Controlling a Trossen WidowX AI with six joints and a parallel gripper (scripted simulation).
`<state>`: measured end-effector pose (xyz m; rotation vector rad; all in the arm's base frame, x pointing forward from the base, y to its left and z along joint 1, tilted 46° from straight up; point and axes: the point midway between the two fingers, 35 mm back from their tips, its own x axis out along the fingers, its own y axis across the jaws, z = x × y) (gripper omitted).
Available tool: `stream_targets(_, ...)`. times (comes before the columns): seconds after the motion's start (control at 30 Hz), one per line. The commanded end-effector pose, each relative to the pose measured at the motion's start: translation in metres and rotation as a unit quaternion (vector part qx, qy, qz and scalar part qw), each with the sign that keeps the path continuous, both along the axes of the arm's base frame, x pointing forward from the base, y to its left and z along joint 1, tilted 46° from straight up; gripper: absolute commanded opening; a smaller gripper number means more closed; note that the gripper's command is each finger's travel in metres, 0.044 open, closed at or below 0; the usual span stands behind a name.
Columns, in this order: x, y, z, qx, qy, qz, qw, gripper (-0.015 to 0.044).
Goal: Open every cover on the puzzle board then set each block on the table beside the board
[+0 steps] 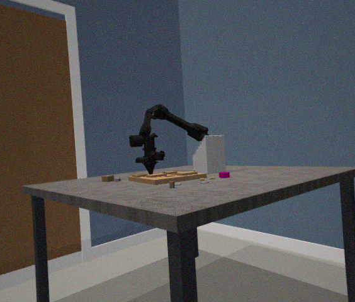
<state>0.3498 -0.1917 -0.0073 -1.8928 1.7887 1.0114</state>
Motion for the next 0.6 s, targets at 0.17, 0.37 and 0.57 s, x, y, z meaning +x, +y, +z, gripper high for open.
stream_targets(0.17, 0.0026, 0.0027, -0.0073, 0.002, 0.001, 0.001, 1.0, 0.0)
stream_targets(0.37, 0.0042, 0.005, -0.0112, 0.003, 0.001, 0.002, 1.0, 0.0)
stream_targets(0.57, 0.004, 0.0052, -0.0114, 0.003, 0.003, 0.003, 1.0, 0.0)
